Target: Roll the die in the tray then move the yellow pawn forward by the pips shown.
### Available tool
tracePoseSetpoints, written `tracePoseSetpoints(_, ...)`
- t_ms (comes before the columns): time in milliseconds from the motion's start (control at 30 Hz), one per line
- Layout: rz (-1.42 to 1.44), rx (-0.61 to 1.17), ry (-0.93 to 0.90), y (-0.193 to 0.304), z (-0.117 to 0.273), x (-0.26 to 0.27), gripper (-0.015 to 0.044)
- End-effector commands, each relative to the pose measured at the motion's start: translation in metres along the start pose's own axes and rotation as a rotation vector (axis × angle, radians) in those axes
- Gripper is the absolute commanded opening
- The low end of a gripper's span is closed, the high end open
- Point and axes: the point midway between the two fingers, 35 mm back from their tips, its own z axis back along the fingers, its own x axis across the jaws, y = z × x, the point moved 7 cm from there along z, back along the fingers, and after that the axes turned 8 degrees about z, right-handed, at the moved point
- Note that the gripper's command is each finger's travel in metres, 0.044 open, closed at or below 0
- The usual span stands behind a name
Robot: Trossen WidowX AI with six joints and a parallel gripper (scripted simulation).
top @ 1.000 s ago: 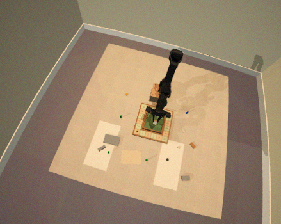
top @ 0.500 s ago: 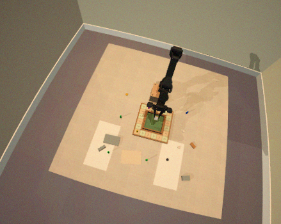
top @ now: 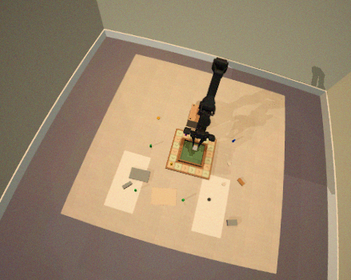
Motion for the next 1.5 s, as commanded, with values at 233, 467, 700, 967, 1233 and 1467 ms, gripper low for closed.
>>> tracePoseSetpoints(233,0.003,-0.003,-0.003,-0.028,0.025,-0.004,0.0341)
tracePoseSetpoints(467,0.003,0.030,-0.008,-0.032,0.025,-0.005,0.0440)
tracePoseSetpoints(700,0.003,0.376,-0.056,-0.051,0.002,-0.007,0.0440)
tracePoseSetpoints(967,0.005,0.744,-0.107,-0.064,-0.032,-0.009,0.0440)
tracePoseSetpoints(1233,0.000,0.738,-0.105,-0.065,-0.032,-0.010,0.0414)
tracePoseSetpoints(1467,-0.025,0.783,-0.087,-0.100,-0.086,-0.063,0.0230)
